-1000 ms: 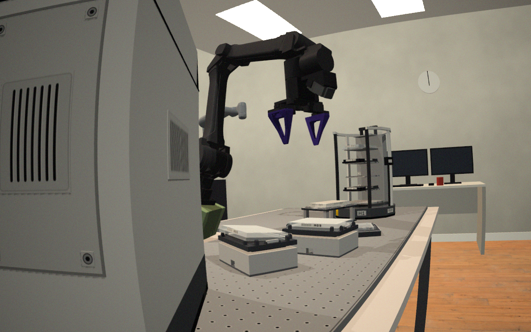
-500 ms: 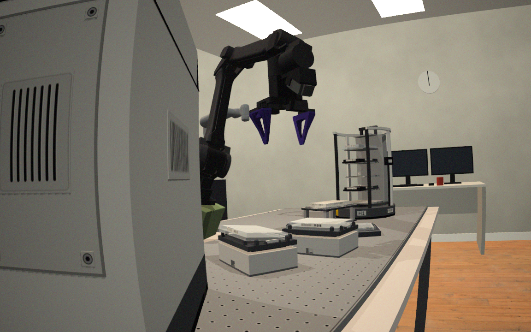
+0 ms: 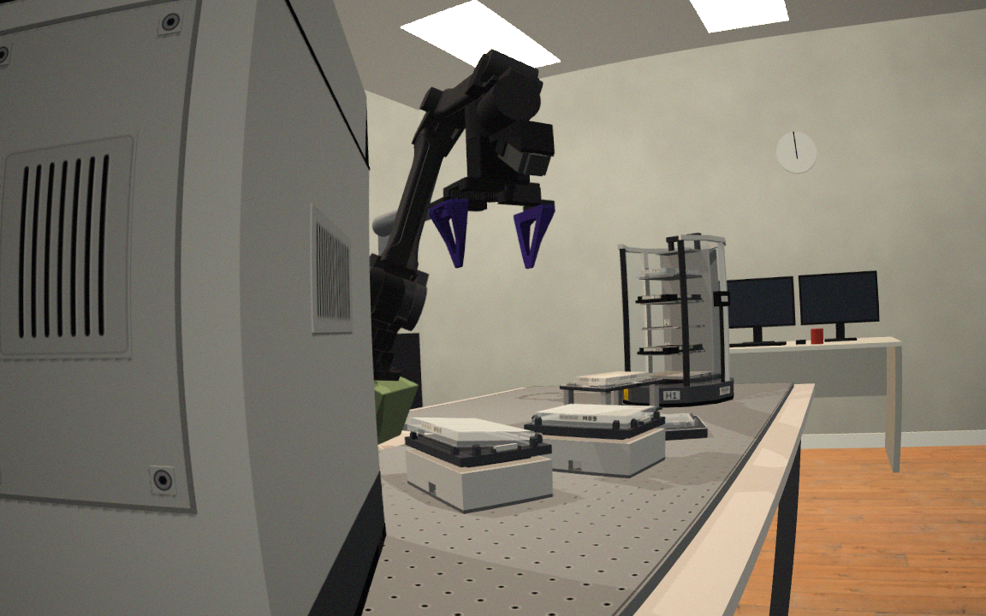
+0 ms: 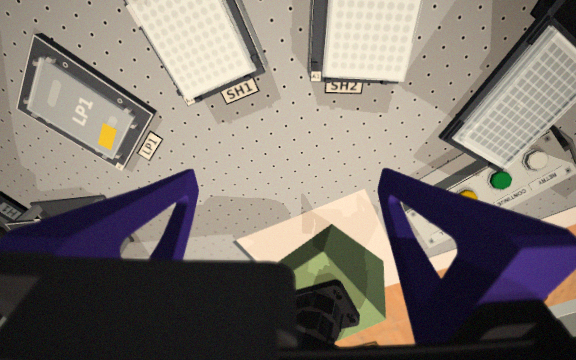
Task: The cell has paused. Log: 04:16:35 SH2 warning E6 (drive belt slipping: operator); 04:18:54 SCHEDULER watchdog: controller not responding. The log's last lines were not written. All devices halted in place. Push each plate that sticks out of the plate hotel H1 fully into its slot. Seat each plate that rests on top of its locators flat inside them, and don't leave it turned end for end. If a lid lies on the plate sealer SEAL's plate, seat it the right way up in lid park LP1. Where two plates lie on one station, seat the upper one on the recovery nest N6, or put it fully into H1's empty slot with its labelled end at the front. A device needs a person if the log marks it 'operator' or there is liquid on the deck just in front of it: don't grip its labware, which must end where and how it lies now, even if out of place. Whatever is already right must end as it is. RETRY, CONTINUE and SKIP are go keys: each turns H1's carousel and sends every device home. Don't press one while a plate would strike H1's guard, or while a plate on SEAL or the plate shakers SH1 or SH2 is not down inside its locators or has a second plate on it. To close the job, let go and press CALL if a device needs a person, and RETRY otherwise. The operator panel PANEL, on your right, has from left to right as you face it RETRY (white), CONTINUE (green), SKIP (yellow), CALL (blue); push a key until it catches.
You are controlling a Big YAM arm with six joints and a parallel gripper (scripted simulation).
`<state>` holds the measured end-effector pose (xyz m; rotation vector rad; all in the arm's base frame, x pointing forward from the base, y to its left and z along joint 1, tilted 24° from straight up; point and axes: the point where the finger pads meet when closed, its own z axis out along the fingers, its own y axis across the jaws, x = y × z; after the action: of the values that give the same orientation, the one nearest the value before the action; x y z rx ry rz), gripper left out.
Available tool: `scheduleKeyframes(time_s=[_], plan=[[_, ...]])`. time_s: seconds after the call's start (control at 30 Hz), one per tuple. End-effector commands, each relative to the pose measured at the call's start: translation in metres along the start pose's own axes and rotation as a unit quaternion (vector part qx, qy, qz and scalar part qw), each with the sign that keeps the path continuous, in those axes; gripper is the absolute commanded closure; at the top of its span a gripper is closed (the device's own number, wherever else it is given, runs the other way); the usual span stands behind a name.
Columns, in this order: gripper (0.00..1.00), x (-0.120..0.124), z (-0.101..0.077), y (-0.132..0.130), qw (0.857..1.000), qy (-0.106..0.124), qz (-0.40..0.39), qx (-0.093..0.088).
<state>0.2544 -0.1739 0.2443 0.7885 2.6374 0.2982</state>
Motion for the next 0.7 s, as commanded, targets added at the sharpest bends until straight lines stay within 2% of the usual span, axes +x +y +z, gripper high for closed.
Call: scheduleKeyframes(time_s=[0.0,0.4,0.67], plan=[[0.00,0.007,0.005,-0.016,1.000,0.014,-0.006,-0.001],[0.00,0.012,0.004,-0.049,1.000,0.014,-0.006,-0.002],[0.00,0.027,0.003,-0.071,0.991,0.011,0.137,0.000]])
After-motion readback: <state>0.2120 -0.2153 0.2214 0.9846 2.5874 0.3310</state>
